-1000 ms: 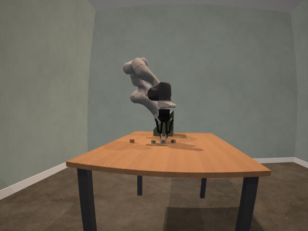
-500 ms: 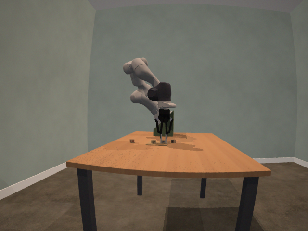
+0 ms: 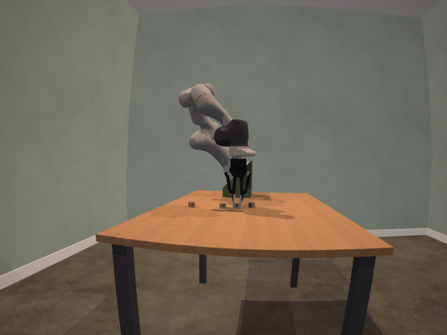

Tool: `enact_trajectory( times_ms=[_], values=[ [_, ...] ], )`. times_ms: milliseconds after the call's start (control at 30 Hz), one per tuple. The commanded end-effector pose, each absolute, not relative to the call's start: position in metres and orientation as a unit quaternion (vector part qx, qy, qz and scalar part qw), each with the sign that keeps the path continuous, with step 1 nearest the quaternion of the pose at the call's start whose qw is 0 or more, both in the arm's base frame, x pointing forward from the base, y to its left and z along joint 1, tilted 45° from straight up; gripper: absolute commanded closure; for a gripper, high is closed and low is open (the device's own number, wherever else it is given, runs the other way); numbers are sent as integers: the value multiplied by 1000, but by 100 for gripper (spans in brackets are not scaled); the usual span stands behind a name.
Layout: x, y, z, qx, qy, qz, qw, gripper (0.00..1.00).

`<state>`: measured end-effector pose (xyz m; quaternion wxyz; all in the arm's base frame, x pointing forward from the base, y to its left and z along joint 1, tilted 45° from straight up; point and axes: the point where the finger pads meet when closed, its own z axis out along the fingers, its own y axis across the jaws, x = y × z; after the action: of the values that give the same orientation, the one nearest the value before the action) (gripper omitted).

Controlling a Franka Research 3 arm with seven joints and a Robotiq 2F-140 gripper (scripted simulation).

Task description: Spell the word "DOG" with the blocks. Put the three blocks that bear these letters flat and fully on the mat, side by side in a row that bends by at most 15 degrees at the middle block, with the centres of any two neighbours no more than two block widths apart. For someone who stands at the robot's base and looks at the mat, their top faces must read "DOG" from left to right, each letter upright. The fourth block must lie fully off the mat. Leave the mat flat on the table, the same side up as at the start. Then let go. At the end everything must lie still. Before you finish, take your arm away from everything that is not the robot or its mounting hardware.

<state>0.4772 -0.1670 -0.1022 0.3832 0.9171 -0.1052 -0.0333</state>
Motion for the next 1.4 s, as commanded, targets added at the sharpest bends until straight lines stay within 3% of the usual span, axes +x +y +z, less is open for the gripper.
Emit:
enact_trajectory(
  times_ms=[0, 267, 767, 1367],
  values=[
    [479, -167, -102, 917, -107, -31, 383, 87],
    [479, -167, -102, 917, -107, -31, 383, 87],
    [479, -167, -102, 917, -107, -31, 383, 75],
    [480, -160, -96, 917, -107, -31, 383, 75]
  ],
)
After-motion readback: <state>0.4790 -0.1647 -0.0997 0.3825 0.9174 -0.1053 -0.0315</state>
